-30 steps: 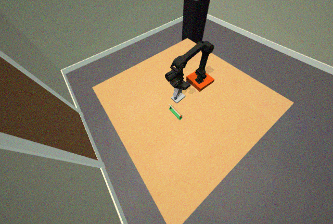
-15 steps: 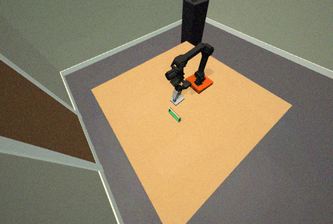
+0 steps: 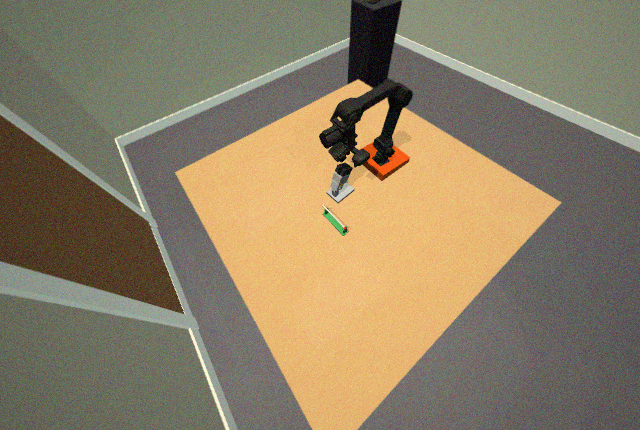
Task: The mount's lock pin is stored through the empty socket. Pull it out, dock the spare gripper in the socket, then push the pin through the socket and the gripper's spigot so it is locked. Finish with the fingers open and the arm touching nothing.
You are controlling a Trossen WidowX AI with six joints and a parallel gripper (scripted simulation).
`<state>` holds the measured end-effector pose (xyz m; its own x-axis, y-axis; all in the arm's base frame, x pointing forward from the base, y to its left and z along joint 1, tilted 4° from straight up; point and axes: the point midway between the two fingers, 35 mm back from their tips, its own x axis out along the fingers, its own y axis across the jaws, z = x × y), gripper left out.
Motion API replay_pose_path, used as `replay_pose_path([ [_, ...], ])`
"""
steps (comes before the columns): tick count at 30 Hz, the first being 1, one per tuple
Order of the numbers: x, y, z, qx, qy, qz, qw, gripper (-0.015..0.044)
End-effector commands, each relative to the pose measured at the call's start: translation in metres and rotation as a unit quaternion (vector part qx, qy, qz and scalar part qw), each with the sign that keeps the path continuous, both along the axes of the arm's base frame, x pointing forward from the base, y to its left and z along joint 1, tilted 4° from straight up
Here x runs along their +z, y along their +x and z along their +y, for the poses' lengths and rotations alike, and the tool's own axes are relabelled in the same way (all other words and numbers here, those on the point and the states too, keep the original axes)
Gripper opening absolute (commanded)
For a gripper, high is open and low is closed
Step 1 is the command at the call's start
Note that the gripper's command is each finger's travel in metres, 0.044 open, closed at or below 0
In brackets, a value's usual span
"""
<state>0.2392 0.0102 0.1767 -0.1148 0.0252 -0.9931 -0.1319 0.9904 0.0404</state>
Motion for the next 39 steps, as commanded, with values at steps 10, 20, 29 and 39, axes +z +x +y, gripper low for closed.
replay_pose_path([
  [10, 0.025, 0.000, -0.001, -0.001, 0.001, -0.043, 0.999, 0.0440],
  [20, 0.043, 0.000, -0.001, -0.002, 0.002, -0.083, 0.997, 0.0440],
  [29, 0.042, 0.001, 0.001, -0.001, 0.002, -0.081, 0.997, 0.0414],
  [39, 0.048, -0.020, 0.098, -0.002, 0.010, -0.085, 0.996, 0.0180],
])
